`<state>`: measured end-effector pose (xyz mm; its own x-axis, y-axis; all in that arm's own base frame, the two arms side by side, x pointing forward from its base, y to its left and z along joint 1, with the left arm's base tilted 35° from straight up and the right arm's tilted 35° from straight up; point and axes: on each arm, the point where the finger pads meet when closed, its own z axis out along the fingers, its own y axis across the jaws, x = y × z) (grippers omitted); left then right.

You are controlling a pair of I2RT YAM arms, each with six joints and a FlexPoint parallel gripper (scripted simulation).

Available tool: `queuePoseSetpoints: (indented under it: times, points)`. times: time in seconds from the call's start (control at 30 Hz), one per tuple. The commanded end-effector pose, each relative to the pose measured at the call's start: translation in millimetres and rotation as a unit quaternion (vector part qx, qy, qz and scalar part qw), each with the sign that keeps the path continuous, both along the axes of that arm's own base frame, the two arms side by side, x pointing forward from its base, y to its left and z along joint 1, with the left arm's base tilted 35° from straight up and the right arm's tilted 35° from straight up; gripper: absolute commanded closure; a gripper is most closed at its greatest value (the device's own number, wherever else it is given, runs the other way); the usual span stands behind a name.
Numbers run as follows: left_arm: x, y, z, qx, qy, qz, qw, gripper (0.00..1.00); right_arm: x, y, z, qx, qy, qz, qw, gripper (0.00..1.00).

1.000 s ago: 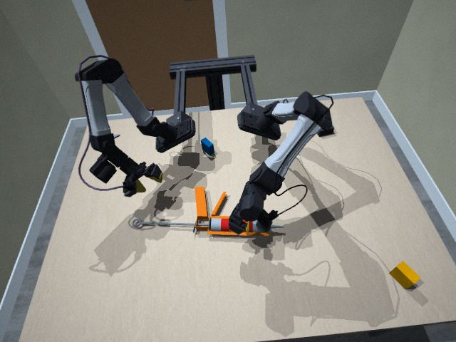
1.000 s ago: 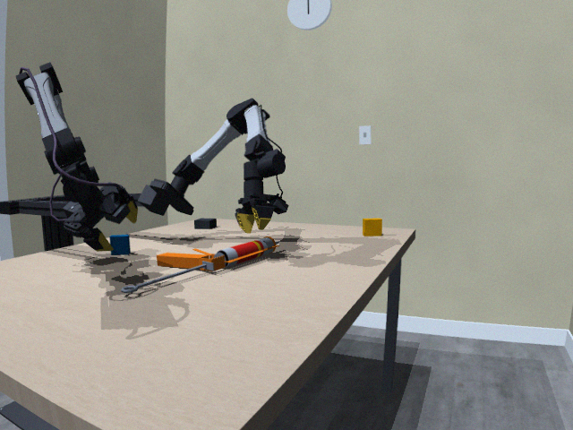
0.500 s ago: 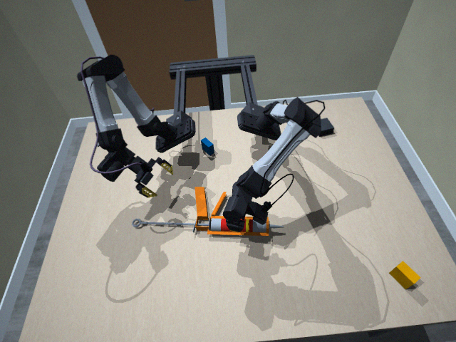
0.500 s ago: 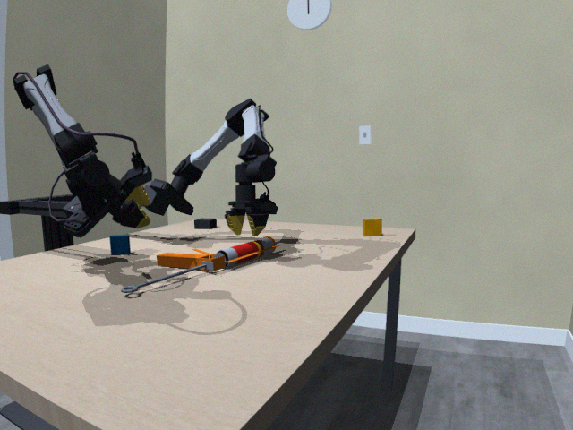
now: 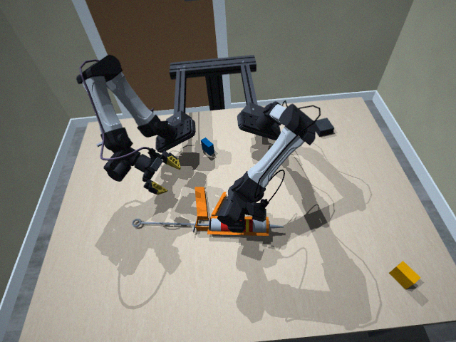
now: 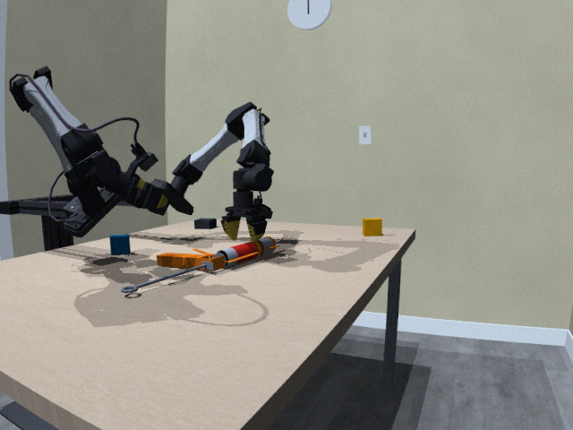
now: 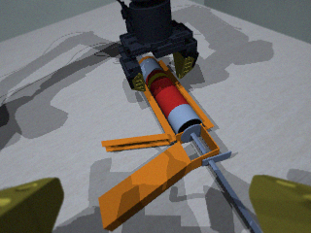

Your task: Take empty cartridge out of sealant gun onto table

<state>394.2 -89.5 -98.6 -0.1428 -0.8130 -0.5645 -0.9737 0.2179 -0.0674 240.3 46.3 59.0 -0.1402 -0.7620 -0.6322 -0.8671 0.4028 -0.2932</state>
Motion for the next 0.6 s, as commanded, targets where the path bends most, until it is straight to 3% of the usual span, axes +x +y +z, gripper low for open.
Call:
queuePoseSetpoints:
  times: [0.0, 0.57]
  points:
    - [2.4, 7.5, -2.9, 0.004, 0.000, 0.013, 1.000, 0.25, 6.6, 1.4, 4.8, 0.006, -0.022, 0.010, 1.000, 0.00]
    - [17.2, 19.1, -16.7, 0.001, -0.011, 0.010, 1.000, 0.25, 9.7, -5.5, -8.1, 0.027, 0.003, -0.027, 0.999, 0.00]
